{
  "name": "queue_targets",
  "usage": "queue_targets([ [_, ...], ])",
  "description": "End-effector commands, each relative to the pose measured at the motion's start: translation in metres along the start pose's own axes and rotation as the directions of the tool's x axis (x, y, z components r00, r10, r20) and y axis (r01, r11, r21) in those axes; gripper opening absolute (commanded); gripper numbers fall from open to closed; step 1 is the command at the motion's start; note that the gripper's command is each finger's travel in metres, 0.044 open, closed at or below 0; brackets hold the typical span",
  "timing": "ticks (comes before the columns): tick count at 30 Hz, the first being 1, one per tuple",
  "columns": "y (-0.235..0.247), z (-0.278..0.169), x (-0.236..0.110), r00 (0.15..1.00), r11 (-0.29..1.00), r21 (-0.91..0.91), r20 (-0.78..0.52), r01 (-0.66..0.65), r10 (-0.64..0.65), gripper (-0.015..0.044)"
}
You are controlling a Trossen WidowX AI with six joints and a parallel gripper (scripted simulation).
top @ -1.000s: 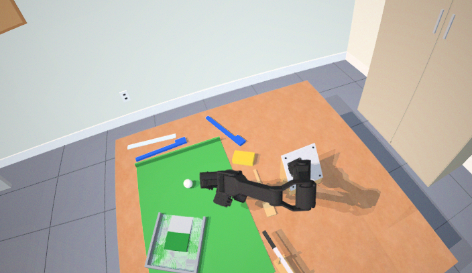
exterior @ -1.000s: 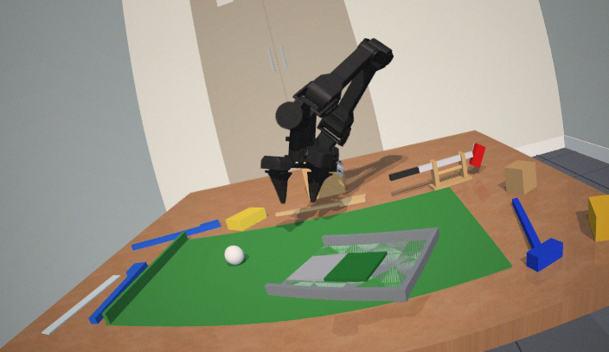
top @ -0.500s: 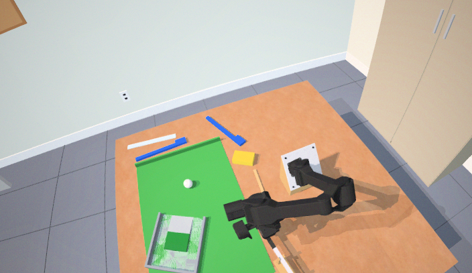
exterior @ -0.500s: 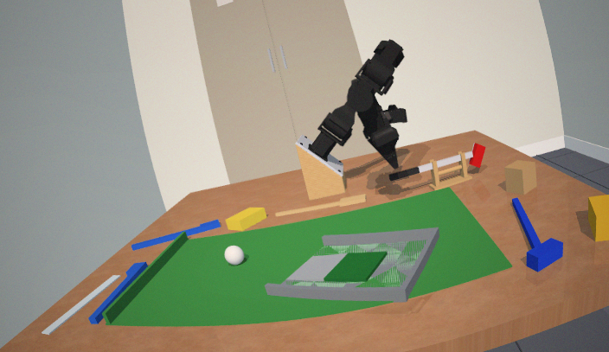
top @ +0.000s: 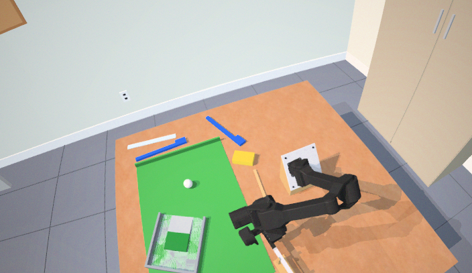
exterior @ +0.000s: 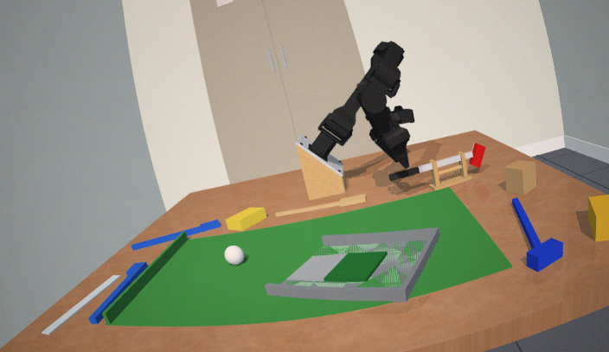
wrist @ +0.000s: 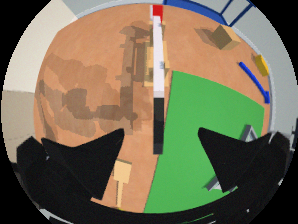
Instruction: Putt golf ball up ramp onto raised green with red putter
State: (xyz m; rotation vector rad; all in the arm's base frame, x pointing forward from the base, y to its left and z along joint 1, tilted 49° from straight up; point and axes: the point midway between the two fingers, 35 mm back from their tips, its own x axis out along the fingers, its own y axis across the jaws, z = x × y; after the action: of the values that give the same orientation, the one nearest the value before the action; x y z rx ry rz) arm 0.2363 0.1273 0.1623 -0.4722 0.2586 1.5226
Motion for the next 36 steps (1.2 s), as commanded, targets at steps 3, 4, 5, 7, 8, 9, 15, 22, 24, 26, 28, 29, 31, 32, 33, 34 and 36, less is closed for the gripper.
queue_targets([
  [3, 0.003, -0.003, 0.011, 1.000, 1.000, 0.009, 0.006, -0.006, 0.006, 0.0440],
  [4, 0.003, -0.003, 0.011, 1.000, 1.000, 0.009, 0.006, -0.006, 0.006, 0.0440],
  [5, 0.003, -0.003, 0.013, 1.000, 1.000, 0.009, 0.006, -0.006, 0.006, 0.0440],
  [7, 0.003, -0.005, 0.017, 1.000, 1.000, 0.009, 0.005, -0.007, 0.007, 0.0440],
  [8, 0.003, -0.006, 0.021, 1.000, 1.000, 0.009, 0.005, -0.007, 0.007, 0.0440],
  [9, 0.003, -0.006, 0.024, 1.000, 1.000, 0.008, 0.006, -0.006, 0.006, 0.0440],
  [15, 0.003, -0.008, 0.033, 1.000, 1.000, 0.009, 0.007, -0.006, 0.006, 0.0440],
  [22, 0.003, -0.010, 0.039, 1.000, 1.000, 0.008, 0.007, -0.006, 0.006, 0.0440],
  [24, 0.003, -0.011, 0.042, 1.000, 1.000, 0.008, 0.007, -0.006, 0.006, 0.0440],
  [26, 0.003, -0.012, 0.046, 1.000, 1.000, 0.008, 0.007, -0.006, 0.006, 0.0440],
  [28, 0.003, -0.012, 0.049, 1.000, 1.000, 0.008, 0.007, -0.006, 0.006, 0.0440],
  [29, 0.003, -0.013, 0.050, 1.000, 1.000, 0.008, 0.007, -0.006, 0.006, 0.0440],
  [31, 0.003, -0.013, 0.053, 1.000, 1.000, 0.008, 0.008, -0.006, 0.006, 0.0440],
  [32, 0.003, -0.014, 0.055, 1.000, 1.000, 0.008, 0.008, -0.006, 0.006, 0.0440],
  [33, 0.003, -0.014, 0.055, 1.000, 1.000, 0.008, 0.009, -0.006, 0.006, 0.0440],
  [34, 0.003, -0.014, 0.056, 1.000, 1.000, 0.008, 0.009, -0.006, 0.006, 0.0440],
  [36, 0.003, -0.014, 0.056, 1.000, 1.000, 0.008, 0.009, -0.006, 0.006, 0.0440],
])
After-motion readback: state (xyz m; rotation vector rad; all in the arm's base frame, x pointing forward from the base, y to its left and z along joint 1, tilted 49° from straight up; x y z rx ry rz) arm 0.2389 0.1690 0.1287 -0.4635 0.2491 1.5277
